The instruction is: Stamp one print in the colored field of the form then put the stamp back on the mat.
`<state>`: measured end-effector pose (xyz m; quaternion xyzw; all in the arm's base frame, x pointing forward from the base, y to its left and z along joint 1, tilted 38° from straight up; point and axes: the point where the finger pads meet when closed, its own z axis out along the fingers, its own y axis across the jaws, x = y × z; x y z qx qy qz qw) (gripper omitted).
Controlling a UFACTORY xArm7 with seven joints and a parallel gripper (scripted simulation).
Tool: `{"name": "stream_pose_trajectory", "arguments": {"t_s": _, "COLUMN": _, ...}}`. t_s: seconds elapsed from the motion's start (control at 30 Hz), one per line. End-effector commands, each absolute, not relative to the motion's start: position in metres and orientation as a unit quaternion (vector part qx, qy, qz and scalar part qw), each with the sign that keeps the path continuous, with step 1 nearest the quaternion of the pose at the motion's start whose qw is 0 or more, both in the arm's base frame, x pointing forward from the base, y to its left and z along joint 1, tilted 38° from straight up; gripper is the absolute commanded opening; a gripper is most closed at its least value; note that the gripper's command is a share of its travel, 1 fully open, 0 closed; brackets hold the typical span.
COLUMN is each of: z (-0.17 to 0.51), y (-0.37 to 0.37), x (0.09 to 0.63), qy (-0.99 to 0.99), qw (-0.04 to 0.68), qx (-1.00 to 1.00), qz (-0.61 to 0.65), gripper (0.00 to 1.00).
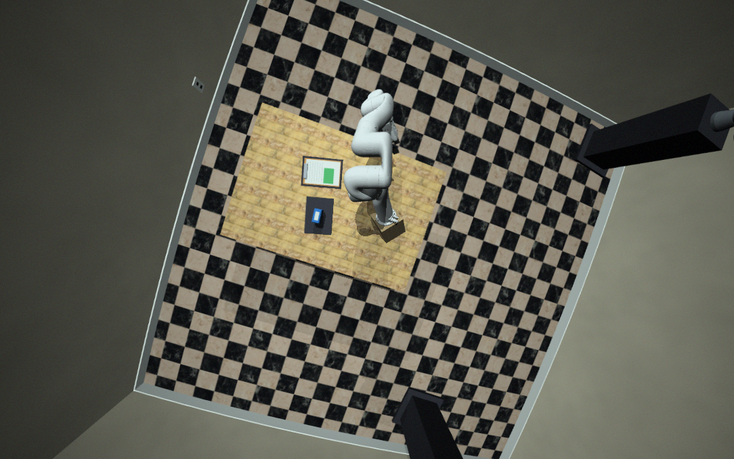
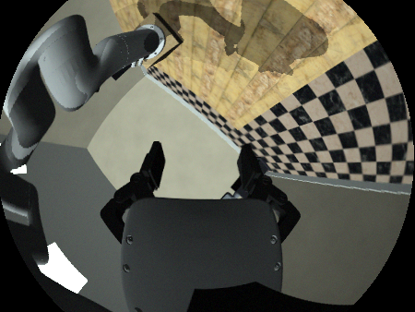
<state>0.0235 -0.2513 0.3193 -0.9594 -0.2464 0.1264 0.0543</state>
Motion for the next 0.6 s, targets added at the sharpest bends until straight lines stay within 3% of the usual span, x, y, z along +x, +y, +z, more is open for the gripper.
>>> {"name": "stream_pose_trajectory", "arguments": {"t_s": 0.0, "z": 0.326, "y": -0.246, "x": 0.046, "qy": -0.270, "qw": 0.033, "qx": -0.955, "qz": 0.118, "gripper": 1.00}}
{"name": "stream_pose_trajectory", "arguments": {"t_s": 0.2, "z": 0.344, "y": -0.206, "x": 0.126, "qy": -0.389, "qw": -0.061, "qx": -0.916, "qz": 0.078, "gripper": 1.00}}
{"name": "stream_pose_trajectory", "arguments": {"t_s": 0.57, "z": 0.360, "y": -0.133, "x": 0.206, "qy": -0.457, "qw": -0.112, "qx": -0.881, "qz": 0.054, "gripper": 1.00}}
